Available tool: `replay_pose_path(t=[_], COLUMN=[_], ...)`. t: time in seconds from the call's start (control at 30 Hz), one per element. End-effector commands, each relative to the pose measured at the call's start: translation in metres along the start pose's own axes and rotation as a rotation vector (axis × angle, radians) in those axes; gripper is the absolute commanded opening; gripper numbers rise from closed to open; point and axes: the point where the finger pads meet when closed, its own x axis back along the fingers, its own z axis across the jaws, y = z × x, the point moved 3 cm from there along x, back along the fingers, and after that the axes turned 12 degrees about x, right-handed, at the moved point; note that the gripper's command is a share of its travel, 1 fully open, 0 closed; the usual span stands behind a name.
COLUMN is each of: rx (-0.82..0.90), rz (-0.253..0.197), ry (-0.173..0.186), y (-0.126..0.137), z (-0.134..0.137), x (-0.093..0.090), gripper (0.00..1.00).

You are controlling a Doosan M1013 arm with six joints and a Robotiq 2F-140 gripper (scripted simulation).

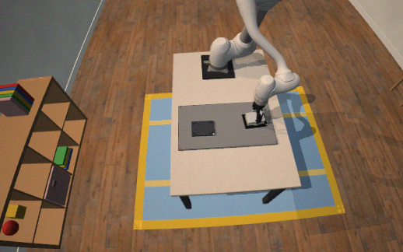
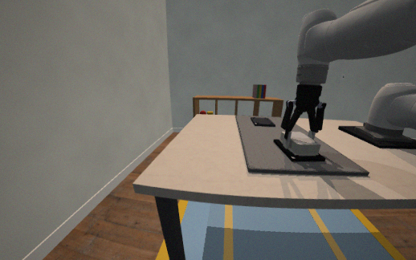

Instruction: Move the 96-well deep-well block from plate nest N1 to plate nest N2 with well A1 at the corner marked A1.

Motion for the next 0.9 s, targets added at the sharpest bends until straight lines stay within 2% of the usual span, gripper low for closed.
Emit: replay_pose_path(t=[0.0,0.87], rx=[0.000,0.000], rz=[0.000,0.000], ry=[0.000,0.000], y=[0.0000,0.0000], z=[-0.0001,-0.0001], x=[-0.0002,0.0032], gripper=[0.00,0.00])
